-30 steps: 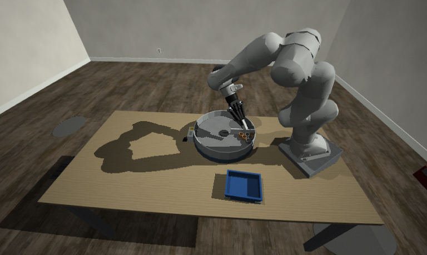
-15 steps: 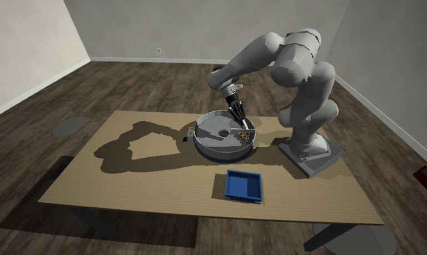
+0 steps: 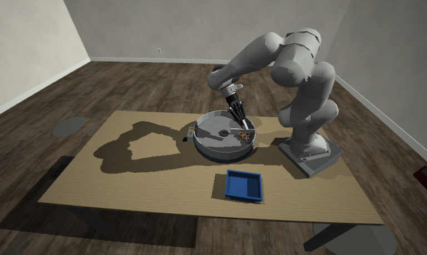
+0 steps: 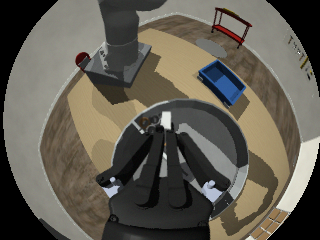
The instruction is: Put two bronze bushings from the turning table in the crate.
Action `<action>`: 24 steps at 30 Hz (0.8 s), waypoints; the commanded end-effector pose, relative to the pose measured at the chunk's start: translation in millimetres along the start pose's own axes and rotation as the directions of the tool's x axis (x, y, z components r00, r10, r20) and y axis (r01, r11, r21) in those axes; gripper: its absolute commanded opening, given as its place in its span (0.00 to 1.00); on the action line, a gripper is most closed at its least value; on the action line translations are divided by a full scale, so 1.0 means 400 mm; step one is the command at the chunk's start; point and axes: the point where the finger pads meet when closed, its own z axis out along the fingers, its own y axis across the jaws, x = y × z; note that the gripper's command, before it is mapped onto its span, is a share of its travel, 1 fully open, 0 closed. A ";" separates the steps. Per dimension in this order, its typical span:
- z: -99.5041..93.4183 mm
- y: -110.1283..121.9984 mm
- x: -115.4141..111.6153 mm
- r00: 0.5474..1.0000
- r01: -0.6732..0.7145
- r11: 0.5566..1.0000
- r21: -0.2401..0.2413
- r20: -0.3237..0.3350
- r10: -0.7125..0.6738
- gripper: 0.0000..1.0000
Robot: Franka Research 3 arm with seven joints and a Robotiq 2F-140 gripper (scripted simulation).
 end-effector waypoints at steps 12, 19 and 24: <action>-0.002 0.002 0.001 1.000 0.007 1.000 -0.002 0.001 -0.007 0.06; -0.002 0.002 0.001 1.000 0.007 1.000 -0.002 0.001 -0.007 0.06; -0.002 0.002 0.001 1.000 0.007 1.000 -0.002 0.001 -0.007 0.06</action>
